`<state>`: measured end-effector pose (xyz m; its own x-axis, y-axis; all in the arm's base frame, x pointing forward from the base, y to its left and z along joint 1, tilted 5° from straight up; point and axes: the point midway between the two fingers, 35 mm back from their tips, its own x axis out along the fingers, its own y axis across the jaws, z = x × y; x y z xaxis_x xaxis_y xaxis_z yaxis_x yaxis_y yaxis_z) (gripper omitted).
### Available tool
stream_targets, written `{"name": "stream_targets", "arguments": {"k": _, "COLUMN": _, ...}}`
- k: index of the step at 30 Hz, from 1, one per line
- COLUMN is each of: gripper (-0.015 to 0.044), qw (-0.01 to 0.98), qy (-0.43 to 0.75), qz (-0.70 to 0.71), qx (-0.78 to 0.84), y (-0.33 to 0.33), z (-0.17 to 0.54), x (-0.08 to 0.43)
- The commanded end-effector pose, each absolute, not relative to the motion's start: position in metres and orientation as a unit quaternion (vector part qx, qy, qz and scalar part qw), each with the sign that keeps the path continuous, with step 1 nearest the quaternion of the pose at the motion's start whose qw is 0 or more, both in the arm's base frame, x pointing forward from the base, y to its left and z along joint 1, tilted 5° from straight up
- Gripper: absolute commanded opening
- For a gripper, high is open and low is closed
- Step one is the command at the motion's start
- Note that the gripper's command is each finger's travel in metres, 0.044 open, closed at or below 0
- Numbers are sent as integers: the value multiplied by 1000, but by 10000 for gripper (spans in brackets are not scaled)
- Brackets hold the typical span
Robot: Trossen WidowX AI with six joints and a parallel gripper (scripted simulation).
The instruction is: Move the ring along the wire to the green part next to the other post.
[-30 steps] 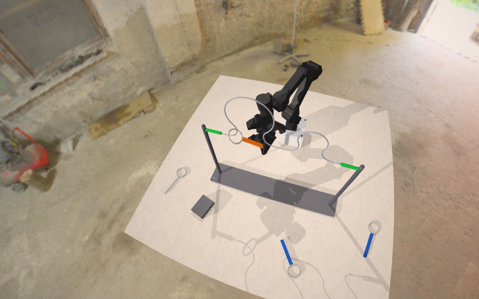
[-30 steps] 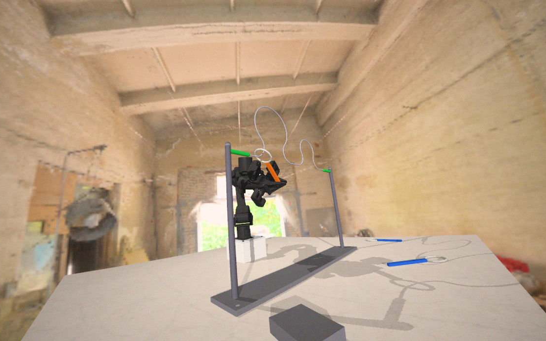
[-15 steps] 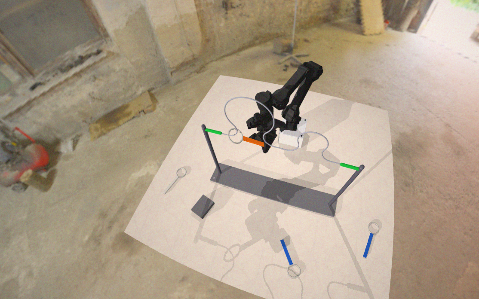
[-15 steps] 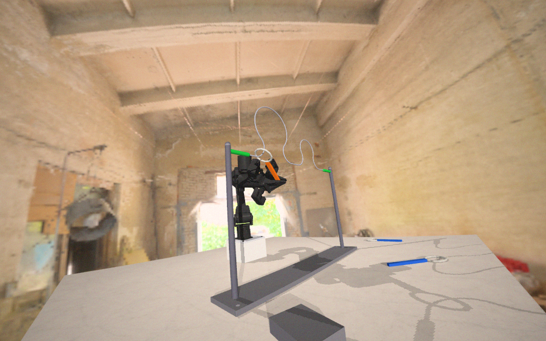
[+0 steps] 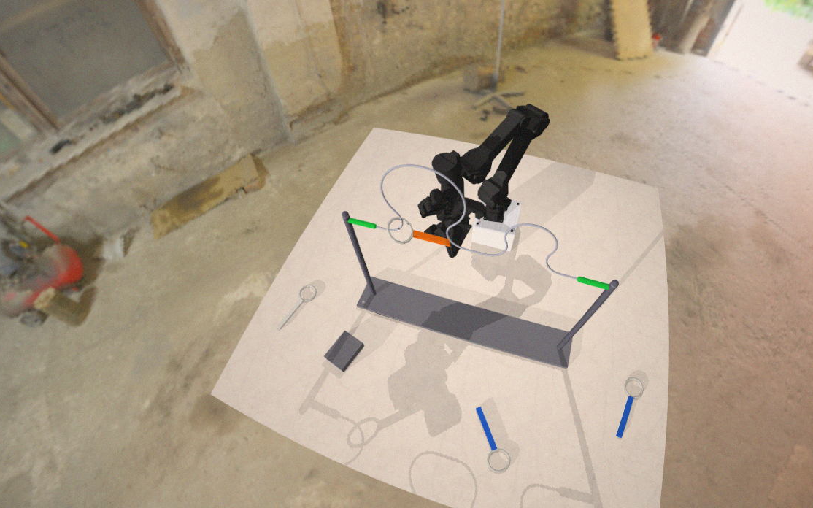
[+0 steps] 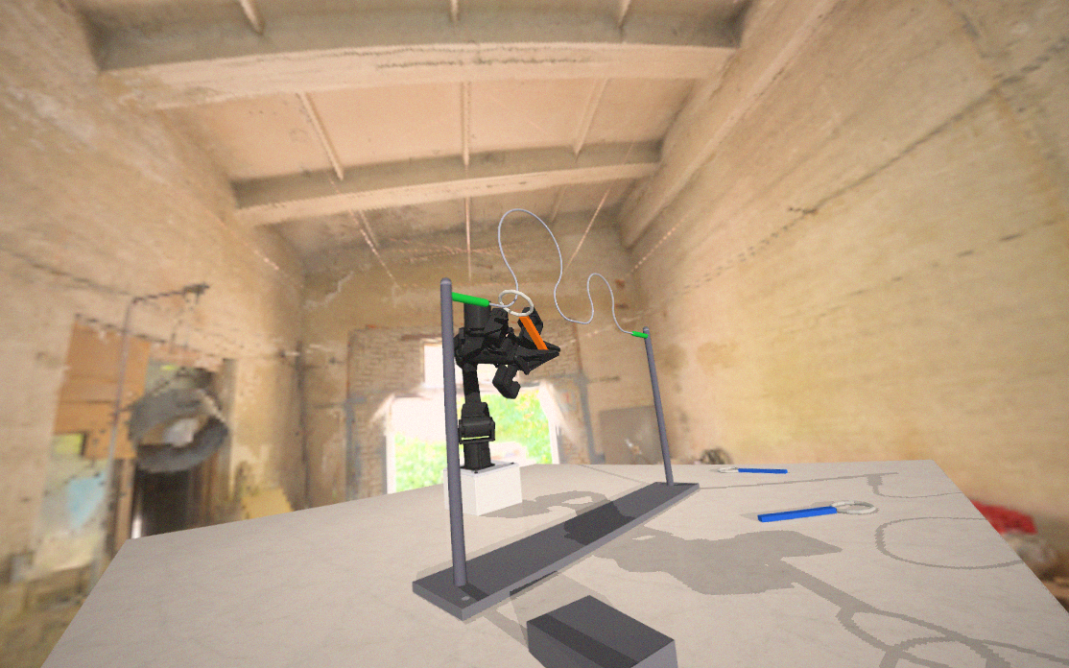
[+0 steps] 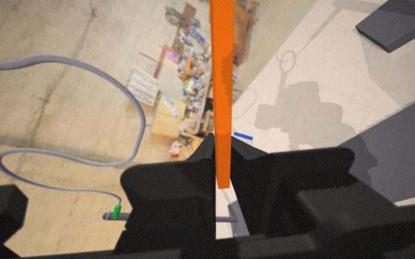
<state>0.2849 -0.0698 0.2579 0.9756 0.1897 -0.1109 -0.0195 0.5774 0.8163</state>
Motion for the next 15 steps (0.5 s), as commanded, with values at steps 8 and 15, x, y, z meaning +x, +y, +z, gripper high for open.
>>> {"name": "stream_targets", "arguments": {"k": 8, "gripper": -150, "qw": 875, "qy": 98, "qz": 73, "qx": 468, "y": -66, "z": 271, "x": 281}}
{"name": "stream_targets", "arguments": {"k": 15, "gripper": -150, "qw": 866, "qy": 107, "qz": 82, "qx": 481, "y": -64, "z": 276, "x": 278}}
